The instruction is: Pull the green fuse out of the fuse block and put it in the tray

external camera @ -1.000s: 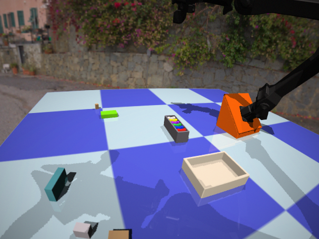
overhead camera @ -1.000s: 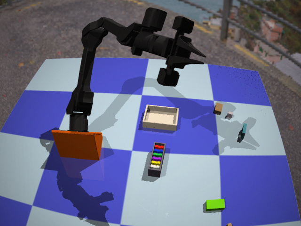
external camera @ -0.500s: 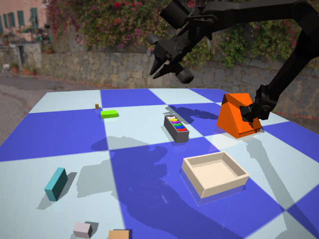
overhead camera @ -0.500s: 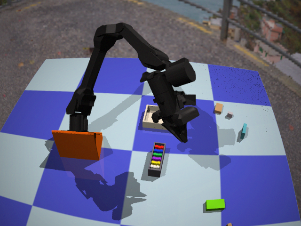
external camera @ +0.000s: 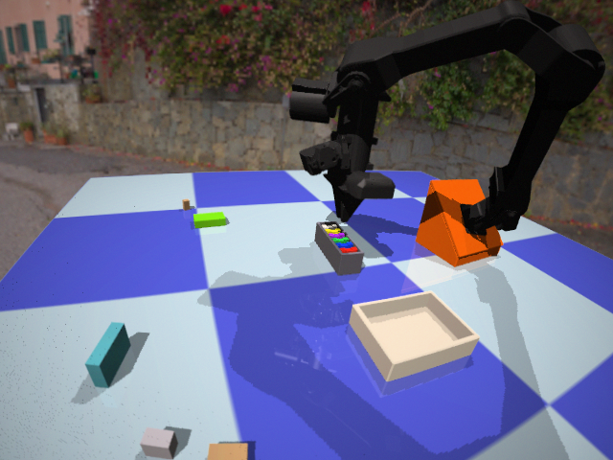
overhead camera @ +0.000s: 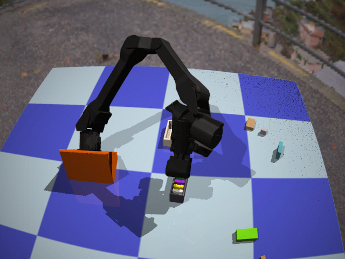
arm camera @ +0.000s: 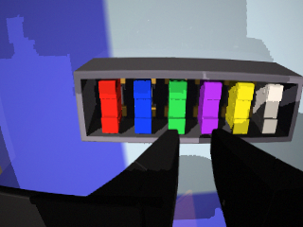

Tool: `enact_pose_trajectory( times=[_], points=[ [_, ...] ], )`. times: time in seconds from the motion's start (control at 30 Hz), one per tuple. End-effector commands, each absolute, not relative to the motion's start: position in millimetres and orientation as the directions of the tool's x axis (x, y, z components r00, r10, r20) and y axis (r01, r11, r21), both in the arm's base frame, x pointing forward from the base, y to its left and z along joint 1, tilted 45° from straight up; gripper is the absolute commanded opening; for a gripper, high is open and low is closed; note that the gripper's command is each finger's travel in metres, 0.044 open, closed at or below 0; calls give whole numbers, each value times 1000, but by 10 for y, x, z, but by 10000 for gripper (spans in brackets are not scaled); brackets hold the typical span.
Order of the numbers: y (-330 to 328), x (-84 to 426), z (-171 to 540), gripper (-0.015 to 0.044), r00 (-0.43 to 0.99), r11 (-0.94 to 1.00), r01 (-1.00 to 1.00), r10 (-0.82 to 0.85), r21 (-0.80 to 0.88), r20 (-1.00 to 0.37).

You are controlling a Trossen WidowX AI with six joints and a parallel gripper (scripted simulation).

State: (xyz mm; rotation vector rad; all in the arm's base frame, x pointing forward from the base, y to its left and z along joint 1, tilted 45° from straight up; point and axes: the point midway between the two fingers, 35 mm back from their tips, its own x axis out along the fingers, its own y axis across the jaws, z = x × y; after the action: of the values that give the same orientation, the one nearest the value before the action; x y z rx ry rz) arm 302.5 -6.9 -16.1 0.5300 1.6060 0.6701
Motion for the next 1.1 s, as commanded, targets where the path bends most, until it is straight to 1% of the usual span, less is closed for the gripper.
enact_pose_trajectory(
  times=[0.0, 1.07],
  points=[
    [-61, 3035, -151, 66, -142, 719, -15, 686, 695, -713],
    [161, 2978, -340, 66, -142, 718, -15, 687, 696, -713]
  ],
)
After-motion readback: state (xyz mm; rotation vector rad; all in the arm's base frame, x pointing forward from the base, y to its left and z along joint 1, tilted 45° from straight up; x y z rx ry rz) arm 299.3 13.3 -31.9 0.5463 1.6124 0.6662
